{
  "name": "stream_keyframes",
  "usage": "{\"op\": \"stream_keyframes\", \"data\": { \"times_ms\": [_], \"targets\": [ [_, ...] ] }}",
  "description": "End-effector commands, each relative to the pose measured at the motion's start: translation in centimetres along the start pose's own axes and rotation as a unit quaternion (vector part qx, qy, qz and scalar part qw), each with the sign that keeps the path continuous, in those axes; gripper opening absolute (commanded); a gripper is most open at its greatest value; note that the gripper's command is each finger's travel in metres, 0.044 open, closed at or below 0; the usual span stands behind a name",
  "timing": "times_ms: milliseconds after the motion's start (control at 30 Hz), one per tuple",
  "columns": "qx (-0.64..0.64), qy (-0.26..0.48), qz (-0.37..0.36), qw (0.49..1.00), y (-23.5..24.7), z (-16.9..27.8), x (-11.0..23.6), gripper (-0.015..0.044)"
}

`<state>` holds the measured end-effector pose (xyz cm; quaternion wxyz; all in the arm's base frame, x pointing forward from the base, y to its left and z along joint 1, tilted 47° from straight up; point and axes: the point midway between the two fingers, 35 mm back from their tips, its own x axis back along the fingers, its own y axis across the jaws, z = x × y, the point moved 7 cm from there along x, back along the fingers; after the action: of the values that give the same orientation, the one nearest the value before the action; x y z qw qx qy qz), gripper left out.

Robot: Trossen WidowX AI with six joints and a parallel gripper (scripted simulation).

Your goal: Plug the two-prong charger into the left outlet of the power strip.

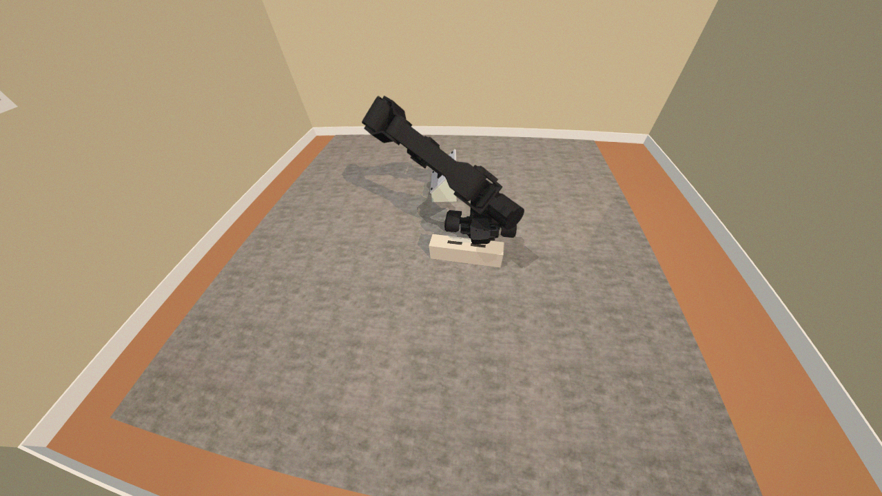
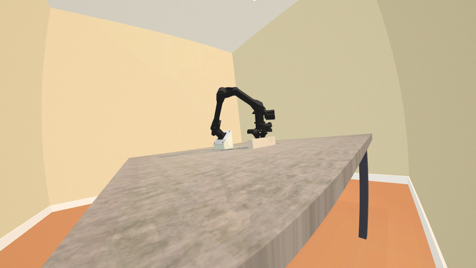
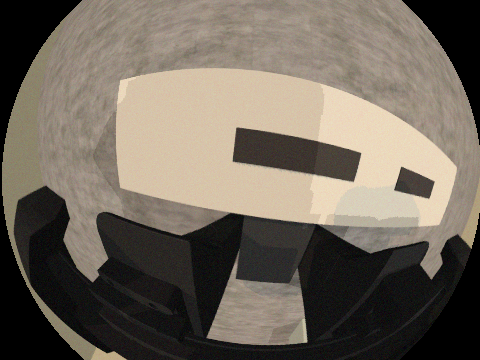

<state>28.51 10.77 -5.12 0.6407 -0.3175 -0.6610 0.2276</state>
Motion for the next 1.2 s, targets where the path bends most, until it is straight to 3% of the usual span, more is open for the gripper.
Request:
{"op": "stream_keyframes", "data": {
  "times_ms": [0, 1167],
  "targets": [
    [-0.010, -0.009, -0.001, 1.000, -0.04, -0.53, -0.10, 0.0000],
    [-0.010, -0.009, -0.001, 1.000, -0.04, -0.59, 0.36, 0.0000]
  ]
}}
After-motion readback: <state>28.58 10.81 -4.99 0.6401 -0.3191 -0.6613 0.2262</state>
